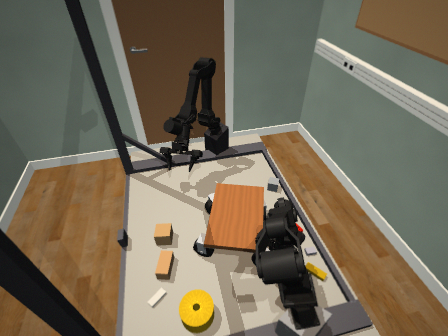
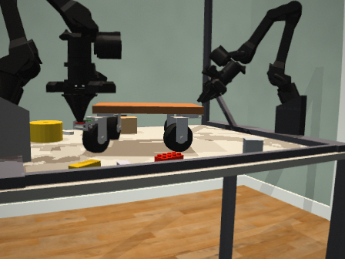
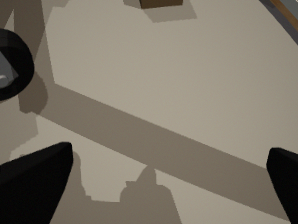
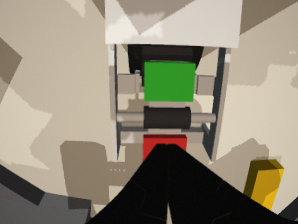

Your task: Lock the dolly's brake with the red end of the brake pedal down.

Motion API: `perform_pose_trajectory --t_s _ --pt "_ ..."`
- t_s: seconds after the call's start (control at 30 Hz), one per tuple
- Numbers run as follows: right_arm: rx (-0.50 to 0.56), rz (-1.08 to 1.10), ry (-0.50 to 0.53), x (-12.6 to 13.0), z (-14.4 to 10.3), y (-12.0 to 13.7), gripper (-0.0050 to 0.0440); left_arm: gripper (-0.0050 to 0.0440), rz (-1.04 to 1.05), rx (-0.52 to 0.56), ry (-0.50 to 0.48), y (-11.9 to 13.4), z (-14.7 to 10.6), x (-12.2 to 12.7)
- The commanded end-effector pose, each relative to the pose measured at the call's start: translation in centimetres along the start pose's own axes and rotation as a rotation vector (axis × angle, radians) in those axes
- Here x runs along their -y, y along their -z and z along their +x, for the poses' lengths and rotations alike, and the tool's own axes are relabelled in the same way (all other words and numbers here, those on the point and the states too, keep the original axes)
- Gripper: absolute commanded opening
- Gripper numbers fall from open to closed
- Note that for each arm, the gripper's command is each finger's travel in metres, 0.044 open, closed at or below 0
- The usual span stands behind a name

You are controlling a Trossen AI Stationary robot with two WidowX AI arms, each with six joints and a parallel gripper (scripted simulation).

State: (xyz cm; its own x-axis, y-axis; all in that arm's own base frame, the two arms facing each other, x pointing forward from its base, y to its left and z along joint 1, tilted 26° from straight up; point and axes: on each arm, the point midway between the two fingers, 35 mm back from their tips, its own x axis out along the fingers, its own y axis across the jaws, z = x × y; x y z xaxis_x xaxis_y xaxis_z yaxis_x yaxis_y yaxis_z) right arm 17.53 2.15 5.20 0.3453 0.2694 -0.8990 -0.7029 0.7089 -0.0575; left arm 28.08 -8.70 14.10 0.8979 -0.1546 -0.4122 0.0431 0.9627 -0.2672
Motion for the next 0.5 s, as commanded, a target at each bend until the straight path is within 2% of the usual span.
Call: perform_pose_trajectory --t_s 0.0,0.47 --pt "-0.005 0.002 -0.003 -0.05 0.20 0.10 -0.0050 0.0440 0.000 0.018 0.006 -0.52 -0.20 0.19" --pt "-0.005 0.001 -0.003 -0.06 0.42 0.10 -0.0050 0.0440 0.000 0.018 0.006 -0.52 -0.20 0.19"
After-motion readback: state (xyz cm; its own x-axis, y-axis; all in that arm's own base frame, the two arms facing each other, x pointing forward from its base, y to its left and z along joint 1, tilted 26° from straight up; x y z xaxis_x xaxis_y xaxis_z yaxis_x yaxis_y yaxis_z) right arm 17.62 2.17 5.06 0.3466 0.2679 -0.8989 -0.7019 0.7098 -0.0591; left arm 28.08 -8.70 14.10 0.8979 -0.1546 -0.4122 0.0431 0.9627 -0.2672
